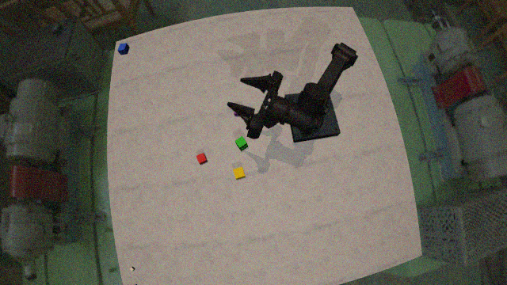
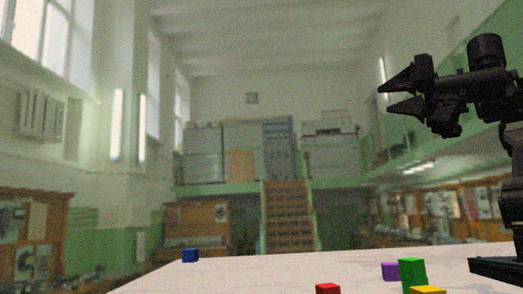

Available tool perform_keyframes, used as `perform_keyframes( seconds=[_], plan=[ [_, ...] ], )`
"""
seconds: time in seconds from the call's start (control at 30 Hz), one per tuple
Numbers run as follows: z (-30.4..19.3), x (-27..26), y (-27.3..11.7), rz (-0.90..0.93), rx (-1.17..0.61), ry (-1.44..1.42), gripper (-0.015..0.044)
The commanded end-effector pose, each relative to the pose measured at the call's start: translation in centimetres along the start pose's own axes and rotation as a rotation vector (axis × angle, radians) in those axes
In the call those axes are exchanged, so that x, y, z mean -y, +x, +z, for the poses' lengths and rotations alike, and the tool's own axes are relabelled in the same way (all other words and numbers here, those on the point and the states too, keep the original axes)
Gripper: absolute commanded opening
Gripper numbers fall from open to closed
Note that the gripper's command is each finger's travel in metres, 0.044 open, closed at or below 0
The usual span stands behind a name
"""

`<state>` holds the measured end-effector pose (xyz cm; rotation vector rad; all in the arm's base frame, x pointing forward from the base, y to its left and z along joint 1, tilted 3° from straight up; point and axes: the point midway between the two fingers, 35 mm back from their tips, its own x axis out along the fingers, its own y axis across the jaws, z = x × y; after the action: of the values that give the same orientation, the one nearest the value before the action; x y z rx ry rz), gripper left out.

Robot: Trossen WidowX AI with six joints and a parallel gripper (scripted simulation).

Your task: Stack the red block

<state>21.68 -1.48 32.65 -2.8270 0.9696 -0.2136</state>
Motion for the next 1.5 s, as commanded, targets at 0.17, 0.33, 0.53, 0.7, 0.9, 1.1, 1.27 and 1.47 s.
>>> perform_keyframes(
  seconds=[0.17, 0.33, 0.53, 0.7, 0.9, 1.1, 1.27, 1.47],
  plan=[
    [-0.1, 2.7, 1.2, -0.052, 0.013, -0.353, 0.0440],
    [0.6, 5.5, 2.8, -0.118, 0.036, -0.741, 0.0440],
    [2.4, 8.3, 5.0, -0.218, 0.075, -1.197, 0.0440],
    [4.6, 10.5, 6.7, -0.339, 0.098, -1.524, 0.0440],
    [7.3, 12.5, 8.2, -0.507, 0.110, -1.854, 0.0440],
    [10.6, 13.3, 9.9, -0.727, 0.127, -2.211, 0.0440],
    [13.7, 13.3, 11.1, -0.971, 0.117, -2.474, 0.0440],
    [17.3, 12.8, 11.9, -1.335, 0.052, -2.715, 0.0440]
  ],
)
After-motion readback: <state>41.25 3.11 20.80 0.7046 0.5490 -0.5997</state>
